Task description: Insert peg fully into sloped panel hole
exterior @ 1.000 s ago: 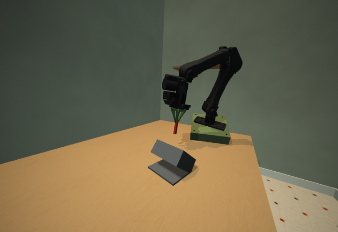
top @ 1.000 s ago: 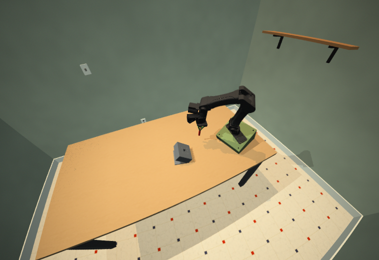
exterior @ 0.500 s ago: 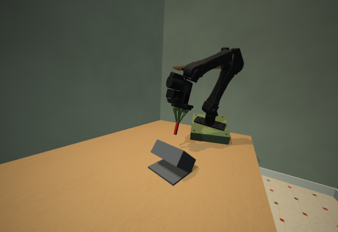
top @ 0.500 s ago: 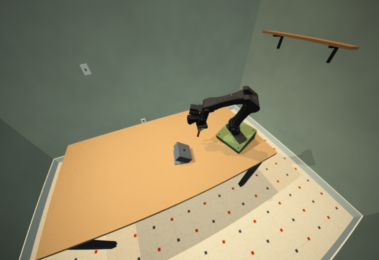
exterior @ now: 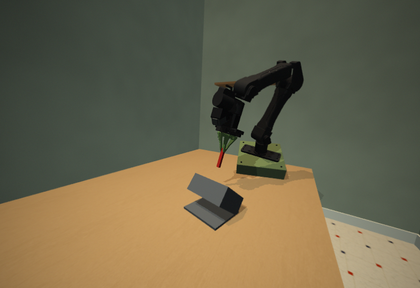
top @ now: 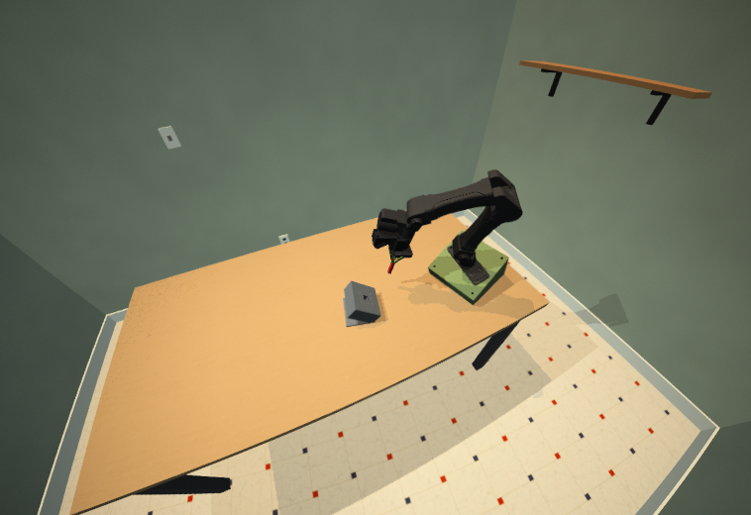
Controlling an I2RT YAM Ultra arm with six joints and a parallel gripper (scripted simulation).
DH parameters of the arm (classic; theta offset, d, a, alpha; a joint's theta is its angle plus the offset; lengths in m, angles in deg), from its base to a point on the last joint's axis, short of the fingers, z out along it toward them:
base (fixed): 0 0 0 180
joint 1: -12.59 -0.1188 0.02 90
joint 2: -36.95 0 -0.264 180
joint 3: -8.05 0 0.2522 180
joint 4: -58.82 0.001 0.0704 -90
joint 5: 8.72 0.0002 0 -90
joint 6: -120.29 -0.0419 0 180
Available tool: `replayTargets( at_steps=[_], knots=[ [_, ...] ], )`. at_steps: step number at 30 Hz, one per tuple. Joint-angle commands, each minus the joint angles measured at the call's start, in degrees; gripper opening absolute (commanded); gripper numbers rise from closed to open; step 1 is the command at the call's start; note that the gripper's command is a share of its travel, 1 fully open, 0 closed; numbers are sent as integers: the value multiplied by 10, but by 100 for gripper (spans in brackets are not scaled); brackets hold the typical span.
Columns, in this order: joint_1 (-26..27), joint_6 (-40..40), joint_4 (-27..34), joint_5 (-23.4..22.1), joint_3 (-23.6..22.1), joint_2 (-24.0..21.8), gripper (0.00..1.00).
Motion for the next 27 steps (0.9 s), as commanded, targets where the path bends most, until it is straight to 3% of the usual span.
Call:
replayTargets(
  at_steps=[1,27],
  knots=[
    [-15,-25,-21,12,-12,-23,0],
    [-98,-109,-81,49,-47,-97,0]
  ],
)
